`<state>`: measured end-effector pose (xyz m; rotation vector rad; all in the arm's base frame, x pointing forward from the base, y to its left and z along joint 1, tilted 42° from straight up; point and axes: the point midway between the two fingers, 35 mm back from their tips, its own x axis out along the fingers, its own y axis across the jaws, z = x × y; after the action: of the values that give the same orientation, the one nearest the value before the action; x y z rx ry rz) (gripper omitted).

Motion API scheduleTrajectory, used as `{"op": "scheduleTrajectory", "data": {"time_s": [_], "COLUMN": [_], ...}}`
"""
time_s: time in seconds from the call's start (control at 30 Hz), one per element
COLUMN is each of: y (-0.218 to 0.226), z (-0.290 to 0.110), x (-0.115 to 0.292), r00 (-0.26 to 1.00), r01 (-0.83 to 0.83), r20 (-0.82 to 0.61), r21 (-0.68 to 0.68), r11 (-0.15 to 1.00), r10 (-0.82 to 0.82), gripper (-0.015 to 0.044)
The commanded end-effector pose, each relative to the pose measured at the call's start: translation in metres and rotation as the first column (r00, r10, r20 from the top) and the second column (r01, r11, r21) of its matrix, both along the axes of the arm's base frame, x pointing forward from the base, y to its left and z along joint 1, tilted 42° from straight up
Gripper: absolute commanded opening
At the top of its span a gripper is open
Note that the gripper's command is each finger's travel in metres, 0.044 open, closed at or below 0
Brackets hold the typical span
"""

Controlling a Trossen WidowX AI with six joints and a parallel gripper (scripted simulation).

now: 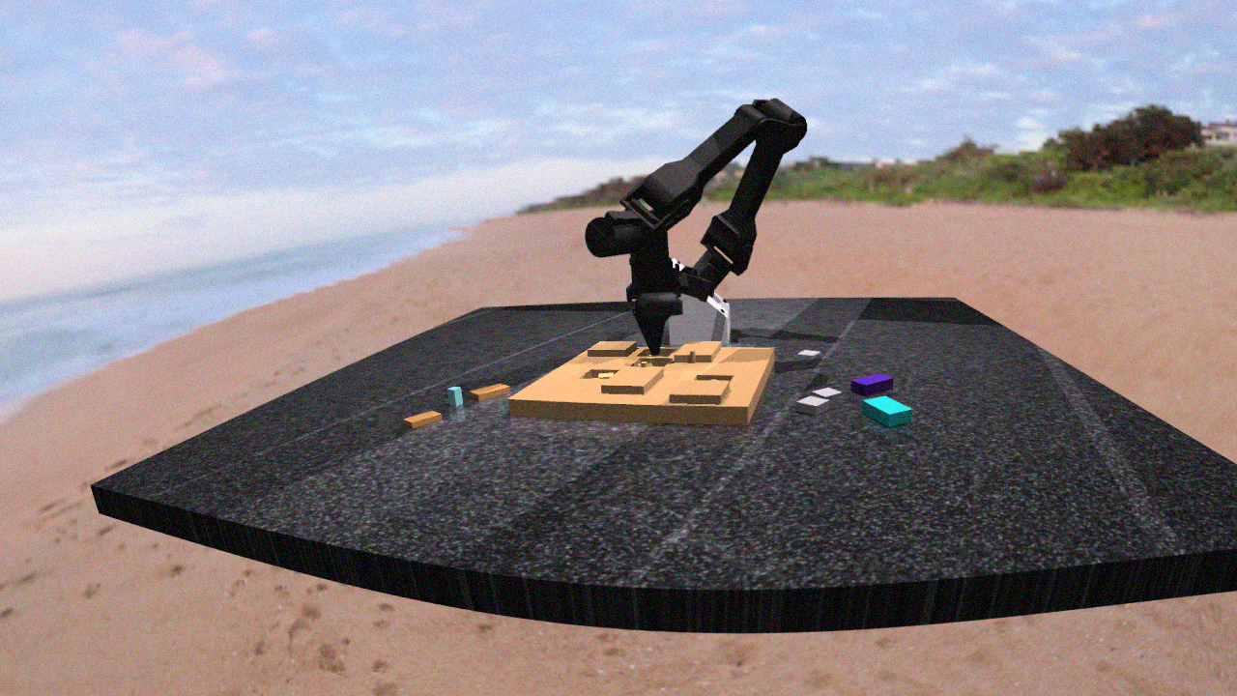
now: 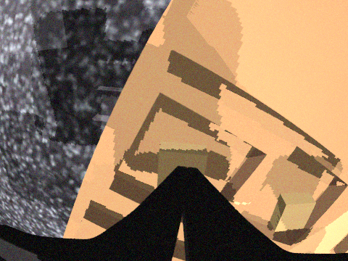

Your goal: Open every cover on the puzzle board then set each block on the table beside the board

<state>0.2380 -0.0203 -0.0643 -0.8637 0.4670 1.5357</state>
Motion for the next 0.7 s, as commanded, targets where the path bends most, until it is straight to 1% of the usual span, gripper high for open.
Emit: {"op": "scheduleTrajectory", "data": {"time_s": [0.0,0.27,0.33,0.43,0.47,0.67], "y": [-0.001,-0.007,-0.006,-0.017,-0.021,-0.042], "z": [0.001,0.008,0.008,0.019,0.023,0.047], "x": [0.000,-0.002,-0.003,-0.002,-0.002,-0.004], "r00": [1.000,1.000,1.000,1.000,1.000,1.000], "r01": [-0.001,0.000,0.004,0.003,0.003,0.000], "r20": [0.000,0.001,-0.007,-0.005,-0.004,0.000], "r21": [0.000,0.003,0.007,0.005,0.004,0.002], "r11": [1.000,1.000,1.000,1.000,1.000,1.000], "r10": [0.001,0.000,-0.004,-0.003,-0.003,0.000], "gripper": [0.0000,0.0000,0.0053,0.0131,0.0144,0.0144]}}
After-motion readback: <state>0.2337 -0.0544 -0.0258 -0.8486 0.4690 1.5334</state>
